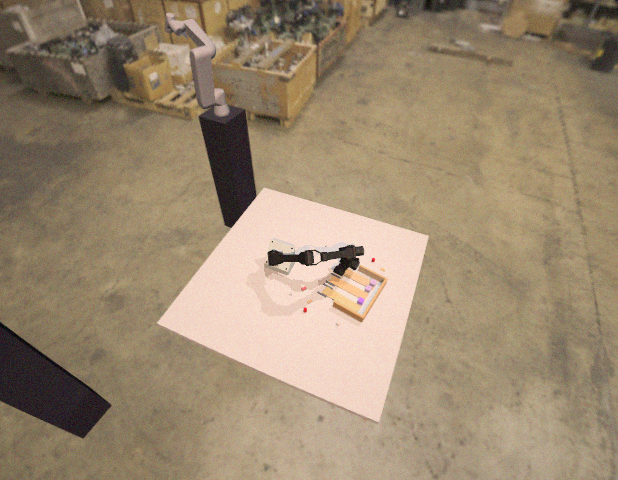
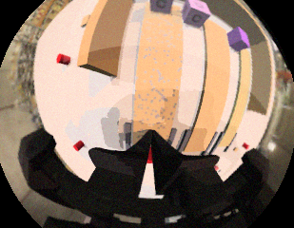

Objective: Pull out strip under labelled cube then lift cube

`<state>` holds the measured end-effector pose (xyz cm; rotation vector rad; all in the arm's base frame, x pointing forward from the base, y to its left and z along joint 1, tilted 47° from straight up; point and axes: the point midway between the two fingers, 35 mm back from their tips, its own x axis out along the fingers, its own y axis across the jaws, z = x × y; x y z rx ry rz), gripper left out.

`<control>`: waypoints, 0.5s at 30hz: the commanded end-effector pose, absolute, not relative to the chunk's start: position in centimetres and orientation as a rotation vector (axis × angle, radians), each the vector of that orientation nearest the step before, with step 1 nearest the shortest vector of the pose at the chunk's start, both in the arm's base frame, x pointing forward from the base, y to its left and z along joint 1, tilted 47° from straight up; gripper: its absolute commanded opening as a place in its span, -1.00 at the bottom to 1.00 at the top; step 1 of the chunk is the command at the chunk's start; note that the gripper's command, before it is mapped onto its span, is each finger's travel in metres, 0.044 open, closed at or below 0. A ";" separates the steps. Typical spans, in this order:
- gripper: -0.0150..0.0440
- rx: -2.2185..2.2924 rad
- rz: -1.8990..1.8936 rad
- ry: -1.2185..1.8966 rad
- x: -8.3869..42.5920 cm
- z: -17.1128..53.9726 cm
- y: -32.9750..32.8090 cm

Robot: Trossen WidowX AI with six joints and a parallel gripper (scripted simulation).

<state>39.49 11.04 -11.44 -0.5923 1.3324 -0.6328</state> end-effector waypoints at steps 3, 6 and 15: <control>-0.49 -0.596 -0.635 1.330 39.6 -11.5 10.8; -0.49 -0.596 -0.635 1.330 39.6 -11.6 10.8; -0.49 -0.596 -0.635 1.330 39.7 -11.6 10.7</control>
